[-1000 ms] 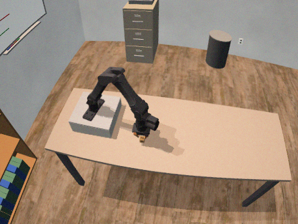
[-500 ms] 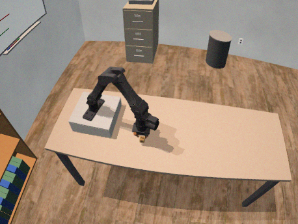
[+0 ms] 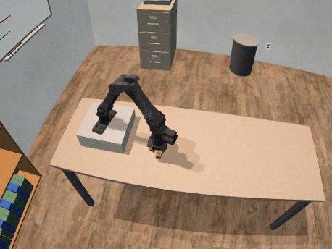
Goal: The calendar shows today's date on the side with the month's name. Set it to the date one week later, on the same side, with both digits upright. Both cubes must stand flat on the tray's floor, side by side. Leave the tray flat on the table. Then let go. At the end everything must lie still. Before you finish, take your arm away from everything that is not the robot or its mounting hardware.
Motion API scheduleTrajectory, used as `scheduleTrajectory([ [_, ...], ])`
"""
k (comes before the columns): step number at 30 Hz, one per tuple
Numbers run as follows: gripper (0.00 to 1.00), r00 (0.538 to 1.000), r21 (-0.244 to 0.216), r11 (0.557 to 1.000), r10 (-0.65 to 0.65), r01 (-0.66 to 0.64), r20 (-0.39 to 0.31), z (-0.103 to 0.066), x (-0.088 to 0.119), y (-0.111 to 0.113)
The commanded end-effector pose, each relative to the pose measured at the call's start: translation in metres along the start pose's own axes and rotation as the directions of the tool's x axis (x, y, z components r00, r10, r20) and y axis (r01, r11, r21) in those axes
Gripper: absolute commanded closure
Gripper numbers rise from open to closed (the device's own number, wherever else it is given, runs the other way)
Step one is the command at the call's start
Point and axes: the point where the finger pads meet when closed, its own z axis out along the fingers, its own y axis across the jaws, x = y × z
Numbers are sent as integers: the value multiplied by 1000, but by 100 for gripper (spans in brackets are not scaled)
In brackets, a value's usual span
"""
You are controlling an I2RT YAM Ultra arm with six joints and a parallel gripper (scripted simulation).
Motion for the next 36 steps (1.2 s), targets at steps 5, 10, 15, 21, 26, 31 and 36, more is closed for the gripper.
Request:
scheduleTrajectory([
  [5, 55, 1000, 13, 1000, 0, 0, 1, -4, 0, -3],
  [10, 55, 1000, 13, 1000, 0, 0, 1, -4, 0, -3],
  [15, 55, 1000, 13, 1000, 0, 0, 1, -4, 0, -3],
  [21, 55, 1000, 13, 1000, 0, 0, 1, -4, 0, -3],
  [26, 55, 1000, 13, 1000, 0, 0, 1, -2, 0, -3],
  [31, 55, 1000, 13, 1000, 0, 0, 1, 4, 0, -3],
  [36, 55, 1000, 13, 1000, 0, 0, 1, 9, 0, -3],
])
